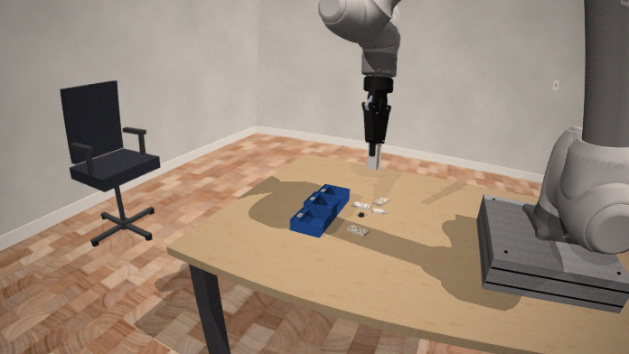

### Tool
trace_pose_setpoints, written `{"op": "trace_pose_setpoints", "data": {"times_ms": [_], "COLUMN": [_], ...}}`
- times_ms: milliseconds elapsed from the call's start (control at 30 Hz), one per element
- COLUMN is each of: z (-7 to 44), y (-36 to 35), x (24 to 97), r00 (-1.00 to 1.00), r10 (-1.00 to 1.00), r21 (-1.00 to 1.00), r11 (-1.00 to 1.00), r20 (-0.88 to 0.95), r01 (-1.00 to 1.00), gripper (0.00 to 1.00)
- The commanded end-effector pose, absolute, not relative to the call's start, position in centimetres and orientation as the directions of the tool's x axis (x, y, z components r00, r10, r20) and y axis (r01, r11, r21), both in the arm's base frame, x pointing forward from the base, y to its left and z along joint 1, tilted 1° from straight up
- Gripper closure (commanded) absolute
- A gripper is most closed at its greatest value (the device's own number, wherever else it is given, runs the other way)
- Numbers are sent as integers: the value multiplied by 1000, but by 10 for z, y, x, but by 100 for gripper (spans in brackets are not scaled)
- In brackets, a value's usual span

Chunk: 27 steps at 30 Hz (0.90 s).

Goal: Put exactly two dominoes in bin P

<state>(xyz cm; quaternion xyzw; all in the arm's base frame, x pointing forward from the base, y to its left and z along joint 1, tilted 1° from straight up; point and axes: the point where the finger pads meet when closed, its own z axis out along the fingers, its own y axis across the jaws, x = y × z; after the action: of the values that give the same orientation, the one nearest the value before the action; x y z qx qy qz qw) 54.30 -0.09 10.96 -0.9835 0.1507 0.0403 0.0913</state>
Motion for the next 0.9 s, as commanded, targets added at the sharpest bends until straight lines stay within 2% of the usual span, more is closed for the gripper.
{"op": "trace_pose_setpoints", "data": {"times_ms": [0,167,467,533,633,867], "z": [116,129,129,118,112,73], "y": [-16,-37,-37,-43,-46,-66], "x": [548,559,559,570,575,613], "r00": [976,998,998,987,981,981], "r10": [-207,-60,-60,-160,-194,-194], "r21": [-118,-24,-24,-24,-23,-23], "r11": [-970,-998,-998,-987,-981,-981], "r20": [-62,-2,-2,-4,-5,-5], "r01": [-214,-60,-60,-160,-194,-194], "gripper": [95,95,95,95,95,95]}}
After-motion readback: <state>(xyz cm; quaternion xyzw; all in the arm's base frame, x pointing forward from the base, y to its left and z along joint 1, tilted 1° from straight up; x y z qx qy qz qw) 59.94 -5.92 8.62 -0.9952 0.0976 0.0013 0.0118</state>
